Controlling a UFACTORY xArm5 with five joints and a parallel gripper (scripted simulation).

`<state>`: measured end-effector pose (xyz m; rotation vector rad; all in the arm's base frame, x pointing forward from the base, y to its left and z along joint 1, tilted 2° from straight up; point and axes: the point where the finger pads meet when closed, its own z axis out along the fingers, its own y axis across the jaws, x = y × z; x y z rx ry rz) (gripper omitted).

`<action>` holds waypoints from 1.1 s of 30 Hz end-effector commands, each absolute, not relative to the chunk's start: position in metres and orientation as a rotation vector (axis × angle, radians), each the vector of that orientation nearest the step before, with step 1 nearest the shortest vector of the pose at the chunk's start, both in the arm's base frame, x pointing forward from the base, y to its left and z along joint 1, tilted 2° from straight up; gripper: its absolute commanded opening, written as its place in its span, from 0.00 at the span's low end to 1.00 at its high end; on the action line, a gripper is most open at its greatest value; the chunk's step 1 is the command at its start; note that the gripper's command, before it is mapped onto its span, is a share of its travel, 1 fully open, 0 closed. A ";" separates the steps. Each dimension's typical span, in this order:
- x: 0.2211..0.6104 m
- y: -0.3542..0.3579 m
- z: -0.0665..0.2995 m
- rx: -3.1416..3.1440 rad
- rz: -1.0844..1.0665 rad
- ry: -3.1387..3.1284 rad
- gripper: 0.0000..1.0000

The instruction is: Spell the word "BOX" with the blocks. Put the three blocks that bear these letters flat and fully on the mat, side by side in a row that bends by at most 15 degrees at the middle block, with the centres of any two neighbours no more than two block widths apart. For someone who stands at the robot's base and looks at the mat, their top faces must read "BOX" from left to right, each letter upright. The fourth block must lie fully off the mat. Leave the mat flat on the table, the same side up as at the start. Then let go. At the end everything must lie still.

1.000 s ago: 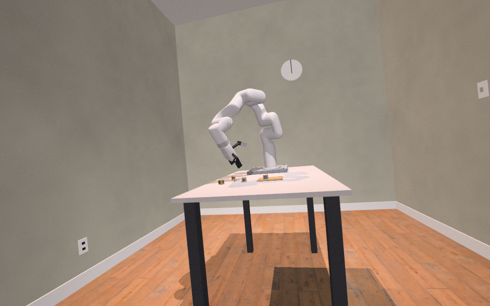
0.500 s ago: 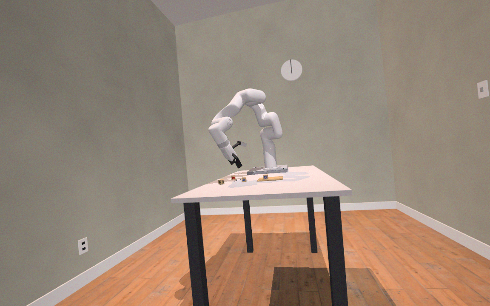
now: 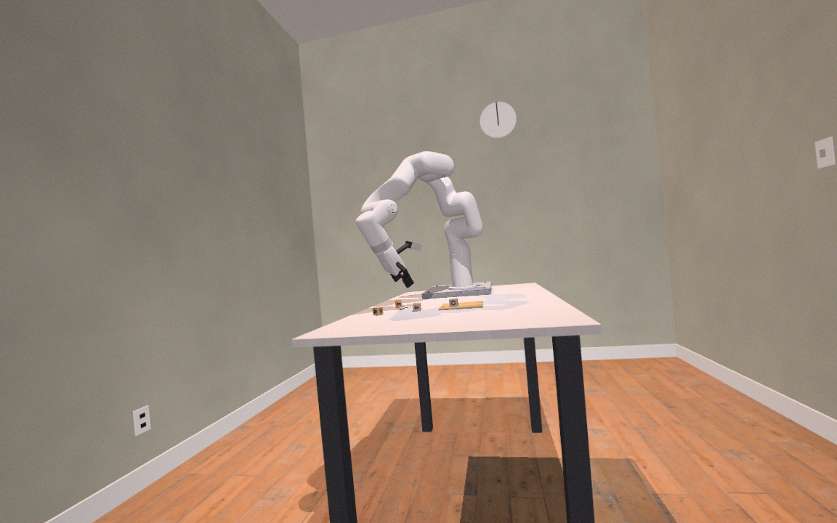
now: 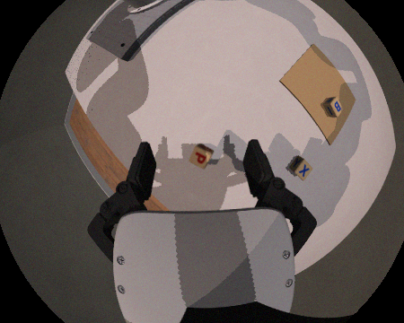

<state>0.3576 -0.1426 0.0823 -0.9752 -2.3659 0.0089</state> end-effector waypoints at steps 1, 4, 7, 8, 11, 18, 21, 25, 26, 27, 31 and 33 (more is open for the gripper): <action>0.359 -0.143 0.083 -0.977 0.009 -2.369 1.00; 0.359 -0.143 0.083 -0.977 0.009 -2.369 1.00; 0.359 -0.143 0.083 -0.974 0.008 -2.371 1.00; 0.359 -0.143 0.084 -0.972 0.007 -2.372 1.00; 0.359 -0.143 0.084 -0.968 0.006 -2.374 1.00; 0.360 -0.141 0.086 -0.896 -0.013 -2.412 1.00; 0.362 -0.139 0.089 -0.832 -0.029 -2.444 1.00; 0.364 -0.136 0.093 -0.707 -0.059 -2.500 1.00; 0.364 -0.136 0.093 -0.707 -0.059 -2.500 1.00; 0.364 -0.136 0.093 -0.707 -0.059 -2.500 1.00; 0.367 -0.133 0.098 -0.574 -0.089 -2.552 1.00; 0.368 -0.131 0.100 -0.524 -0.099 -2.569 1.00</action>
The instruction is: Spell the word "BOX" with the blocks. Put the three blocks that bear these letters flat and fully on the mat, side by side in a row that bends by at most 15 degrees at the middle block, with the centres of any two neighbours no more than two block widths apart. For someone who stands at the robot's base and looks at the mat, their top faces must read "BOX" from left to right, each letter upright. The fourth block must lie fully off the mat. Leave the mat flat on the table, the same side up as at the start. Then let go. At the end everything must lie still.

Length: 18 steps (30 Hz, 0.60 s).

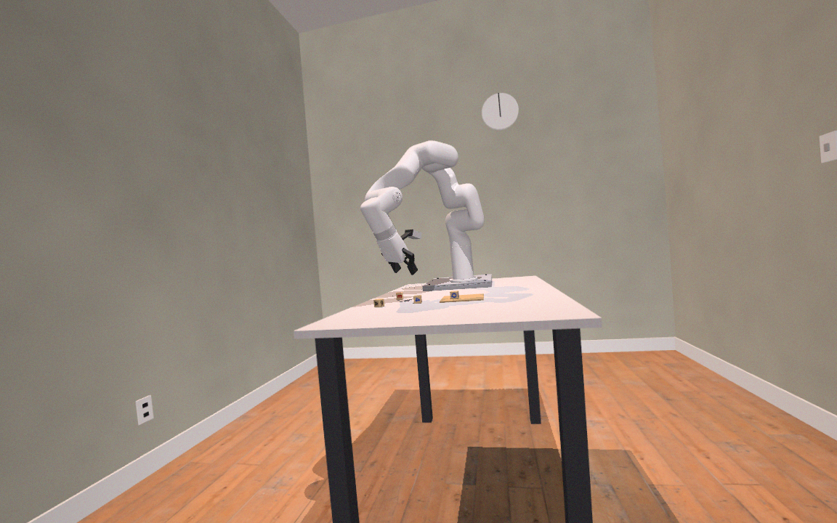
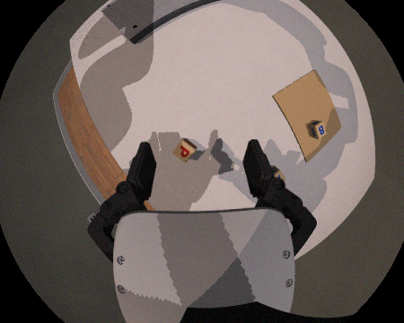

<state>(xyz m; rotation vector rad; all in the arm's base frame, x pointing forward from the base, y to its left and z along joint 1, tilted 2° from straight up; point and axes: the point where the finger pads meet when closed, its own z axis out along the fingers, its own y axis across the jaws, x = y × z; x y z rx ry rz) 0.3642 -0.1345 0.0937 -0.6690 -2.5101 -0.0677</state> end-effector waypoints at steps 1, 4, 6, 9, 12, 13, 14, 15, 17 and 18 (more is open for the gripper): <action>0.369 -0.131 0.101 -0.498 -0.104 -2.578 1.00; 0.370 -0.129 0.103 -0.419 -0.120 -2.603 1.00; 0.371 -0.127 0.105 -0.366 -0.130 -2.618 1.00; 0.372 -0.125 0.108 -0.285 -0.145 -2.639 1.00; 0.373 -0.123 0.110 -0.213 -0.157 -2.655 1.00; 0.374 -0.123 0.111 -0.182 -0.162 -2.662 1.00; 0.374 -0.122 0.112 -0.159 -0.166 -2.667 1.00; 0.375 -0.122 0.113 -0.134 -0.170 -2.671 1.00; 0.376 -0.120 0.115 -0.080 -0.178 -2.681 1.00; 0.376 -0.119 0.116 -0.052 -0.183 -2.685 1.00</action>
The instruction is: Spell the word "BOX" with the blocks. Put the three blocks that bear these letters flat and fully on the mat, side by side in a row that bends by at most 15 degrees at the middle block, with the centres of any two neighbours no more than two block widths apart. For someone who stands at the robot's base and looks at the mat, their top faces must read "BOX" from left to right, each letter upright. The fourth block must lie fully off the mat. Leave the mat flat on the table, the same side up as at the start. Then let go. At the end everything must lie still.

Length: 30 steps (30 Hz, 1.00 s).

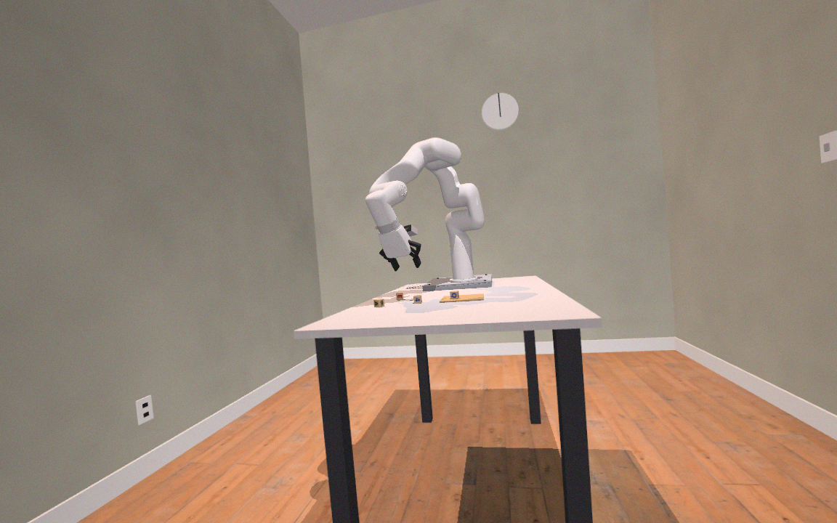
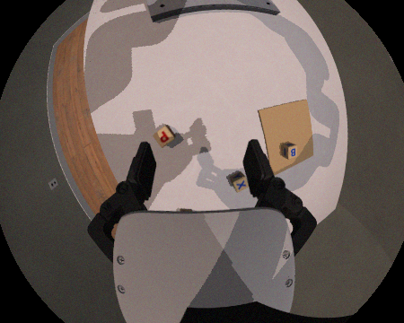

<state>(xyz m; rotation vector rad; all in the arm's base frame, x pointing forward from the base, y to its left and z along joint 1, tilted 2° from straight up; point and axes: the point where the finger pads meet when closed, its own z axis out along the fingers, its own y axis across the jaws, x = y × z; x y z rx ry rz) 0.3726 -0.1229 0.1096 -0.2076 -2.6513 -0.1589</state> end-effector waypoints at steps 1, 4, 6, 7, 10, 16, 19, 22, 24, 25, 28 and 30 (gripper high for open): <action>0.376 -0.119 0.117 -0.024 -0.187 -2.690 1.00; 0.378 -0.117 0.119 0.060 -0.199 -2.700 1.00; 0.379 -0.115 0.121 0.117 -0.206 -2.706 1.00; 0.379 -0.115 0.122 0.145 -0.210 -2.709 1.00; 0.379 -0.114 0.123 0.174 -0.214 -2.711 1.00; 0.382 -0.108 0.130 0.389 -0.239 -2.719 1.00; 0.383 -0.106 0.132 0.476 -0.248 -2.717 1.00; 0.384 -0.104 0.135 0.563 -0.256 -2.713 1.00; 0.385 -0.103 0.137 0.620 -0.261 -2.708 1.00; 0.386 -0.102 0.138 0.650 -0.263 -2.706 1.00; 0.386 -0.100 0.140 0.735 -0.270 -2.696 1.00; 0.387 -0.098 0.142 0.783 -0.273 -2.690 1.00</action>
